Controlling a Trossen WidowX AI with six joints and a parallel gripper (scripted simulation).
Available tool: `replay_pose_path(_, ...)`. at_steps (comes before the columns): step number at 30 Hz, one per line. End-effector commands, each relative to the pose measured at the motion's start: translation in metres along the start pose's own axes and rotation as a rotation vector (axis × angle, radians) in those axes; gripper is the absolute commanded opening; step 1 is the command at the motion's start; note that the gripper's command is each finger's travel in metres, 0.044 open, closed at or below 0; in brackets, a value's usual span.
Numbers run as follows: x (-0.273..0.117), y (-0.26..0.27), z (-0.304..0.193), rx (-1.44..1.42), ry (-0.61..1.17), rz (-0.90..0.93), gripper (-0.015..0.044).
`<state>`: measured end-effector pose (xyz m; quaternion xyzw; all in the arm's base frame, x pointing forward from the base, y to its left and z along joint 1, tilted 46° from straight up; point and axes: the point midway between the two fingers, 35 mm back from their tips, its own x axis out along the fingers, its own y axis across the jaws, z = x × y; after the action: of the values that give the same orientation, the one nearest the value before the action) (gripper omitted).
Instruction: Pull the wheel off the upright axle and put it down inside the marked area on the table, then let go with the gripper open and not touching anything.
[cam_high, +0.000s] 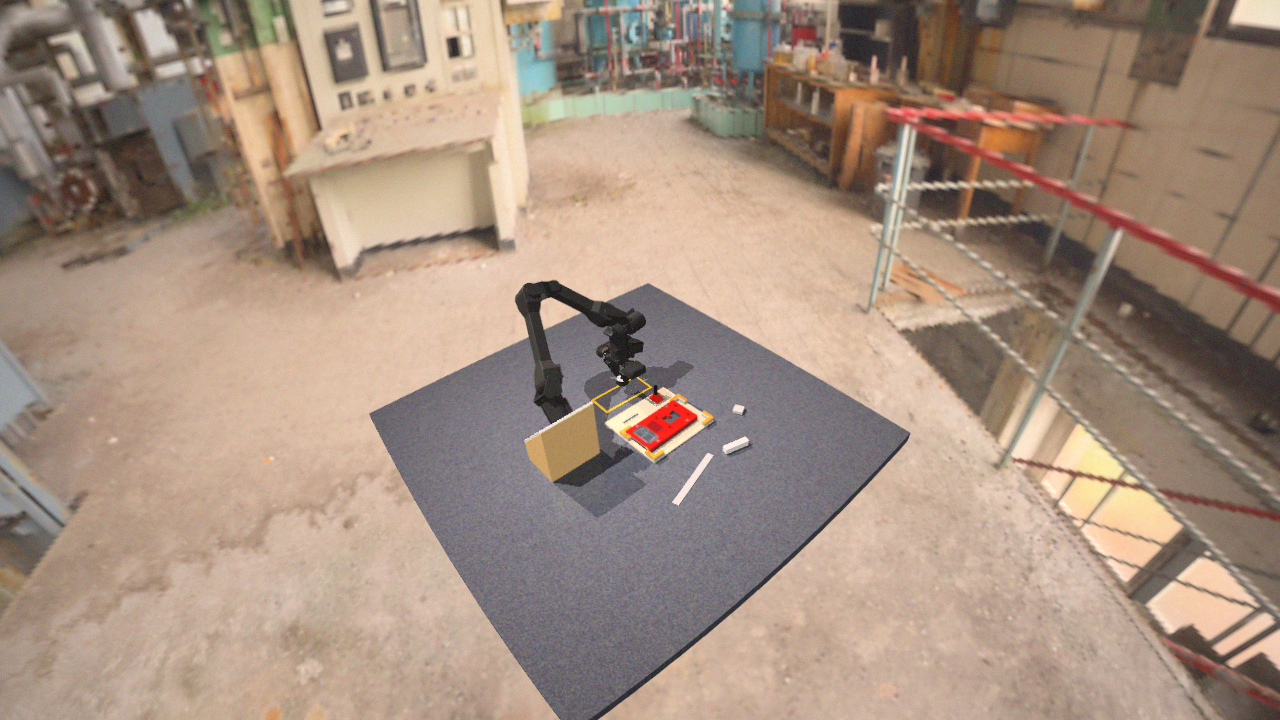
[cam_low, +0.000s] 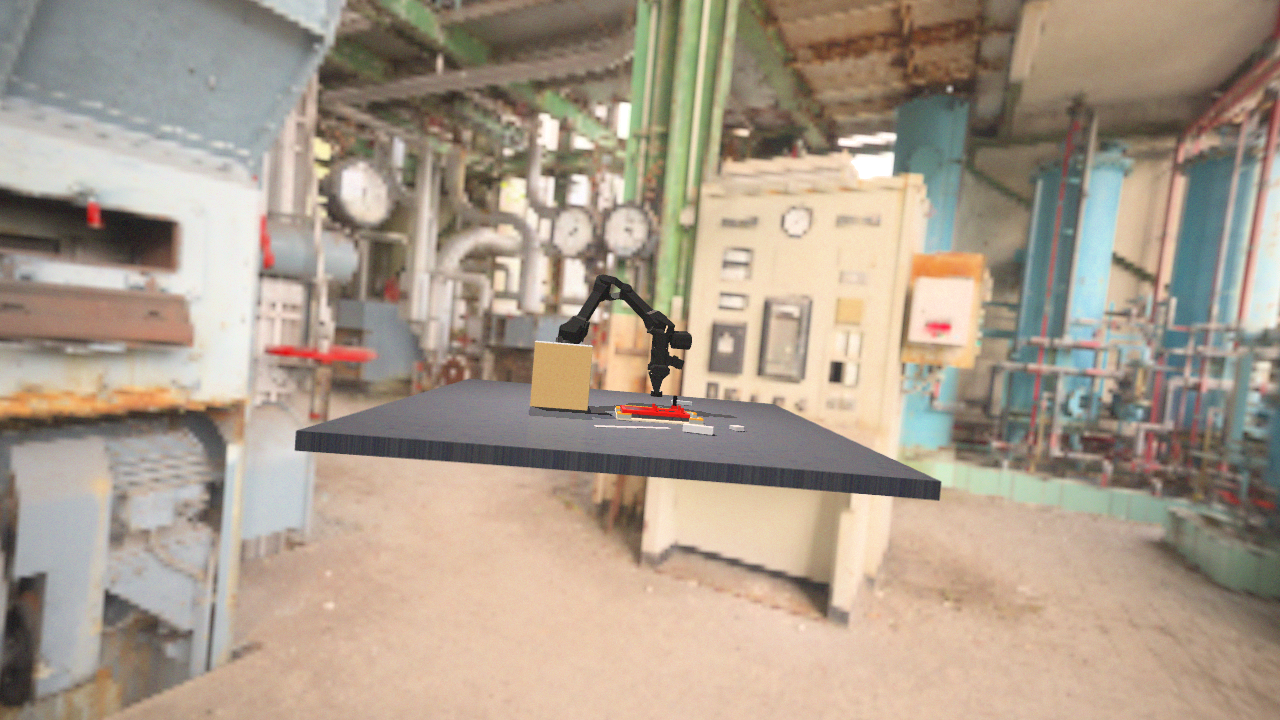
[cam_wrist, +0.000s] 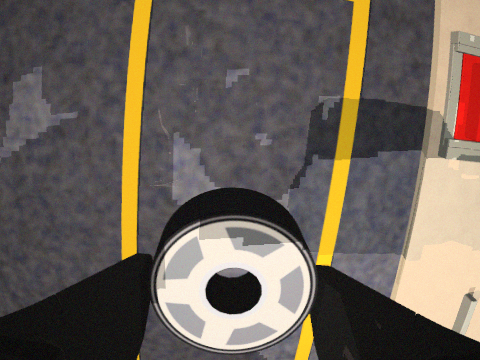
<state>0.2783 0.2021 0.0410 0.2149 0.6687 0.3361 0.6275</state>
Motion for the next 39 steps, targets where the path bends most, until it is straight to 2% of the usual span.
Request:
replay_pose_path(1, 0.024, -0.002, -0.003, 0.012, 0.005, -0.004, 0.0)
replay_pose_path(5, 0.044, -0.001, -0.006, 0.012, 0.006, 0.001, 0.0)
replay_pose_path(10, 0.047, -0.001, -0.006, 0.012, 0.006, 0.001, 0.0)
replay_pose_path(21, 0.041, 0.001, -0.005, 0.003, 0.009, 0.005, 0.0289)
replay_pose_path(28, -0.014, 0.0, -0.005, 0.011, 0.005, -0.002, 0.03)
replay_pose_path(32, -0.017, 0.0, -0.005, 0.012, 0.005, -0.002, 0.03)
replay_pose_path(33, -0.01, -0.003, -0.006, 0.02, 0.002, -0.007, 0.0326)
replay_pose_path(37, -0.037, -0.022, -0.038, 0.018, 0.005, -0.014, 0.0431)
replay_pose_path(39, -0.05, -0.031, -0.06, 0.017, 0.007, -0.013, 0.044)
